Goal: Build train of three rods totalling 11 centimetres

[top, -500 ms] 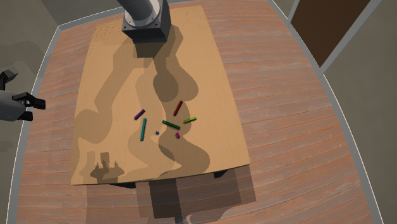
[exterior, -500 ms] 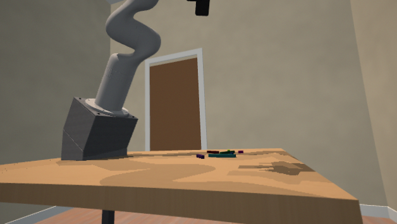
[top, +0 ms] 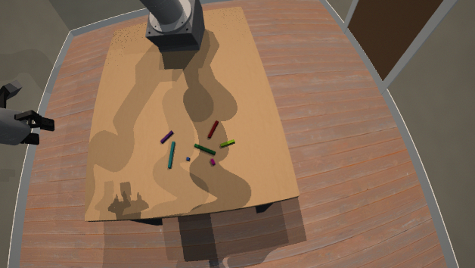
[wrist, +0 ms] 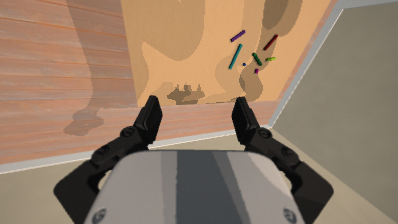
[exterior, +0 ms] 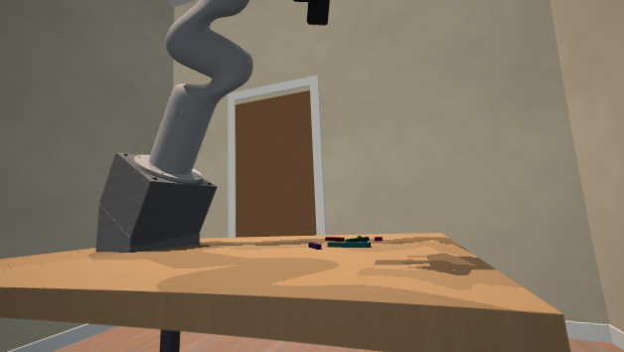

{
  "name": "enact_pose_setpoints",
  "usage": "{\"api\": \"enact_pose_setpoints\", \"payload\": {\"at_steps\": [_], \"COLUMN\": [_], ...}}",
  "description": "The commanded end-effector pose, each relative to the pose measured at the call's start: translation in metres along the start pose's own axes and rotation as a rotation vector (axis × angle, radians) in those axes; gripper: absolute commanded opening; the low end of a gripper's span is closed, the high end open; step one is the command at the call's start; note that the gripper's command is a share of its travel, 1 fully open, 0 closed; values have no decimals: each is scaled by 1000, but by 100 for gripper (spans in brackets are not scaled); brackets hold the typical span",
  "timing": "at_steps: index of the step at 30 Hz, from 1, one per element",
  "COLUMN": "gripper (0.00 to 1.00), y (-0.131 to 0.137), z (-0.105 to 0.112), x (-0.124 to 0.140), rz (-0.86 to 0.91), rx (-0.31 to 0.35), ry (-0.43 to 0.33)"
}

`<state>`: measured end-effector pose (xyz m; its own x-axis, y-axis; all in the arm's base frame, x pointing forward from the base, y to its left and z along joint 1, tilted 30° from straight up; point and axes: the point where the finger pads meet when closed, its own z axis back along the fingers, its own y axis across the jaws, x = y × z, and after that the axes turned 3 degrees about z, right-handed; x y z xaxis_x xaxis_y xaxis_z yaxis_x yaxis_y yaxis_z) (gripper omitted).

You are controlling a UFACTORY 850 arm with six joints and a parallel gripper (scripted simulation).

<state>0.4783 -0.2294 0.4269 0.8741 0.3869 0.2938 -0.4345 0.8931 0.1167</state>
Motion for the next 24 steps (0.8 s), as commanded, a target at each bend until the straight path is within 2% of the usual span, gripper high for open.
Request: {"api": "enact_pose_setpoints", "payload": {"at_steps": [1, 6, 9, 17, 19, 20, 24], "gripper": [100, 100, 100, 100, 100, 100, 100], "y": [0, 2, 10, 28, 28, 37, 49], "z": [1, -8, -37, -86, -86, -105, -127], "x": [0, 7, 28, 60, 60, 71, 83], "rz": [0, -16, -72, -171, -171, -211, -258], "rx": [-2, -5, -18, -38, -38, -46, -55], "ry": [-1, -6, -21, -46, -46, -56, -67]}}
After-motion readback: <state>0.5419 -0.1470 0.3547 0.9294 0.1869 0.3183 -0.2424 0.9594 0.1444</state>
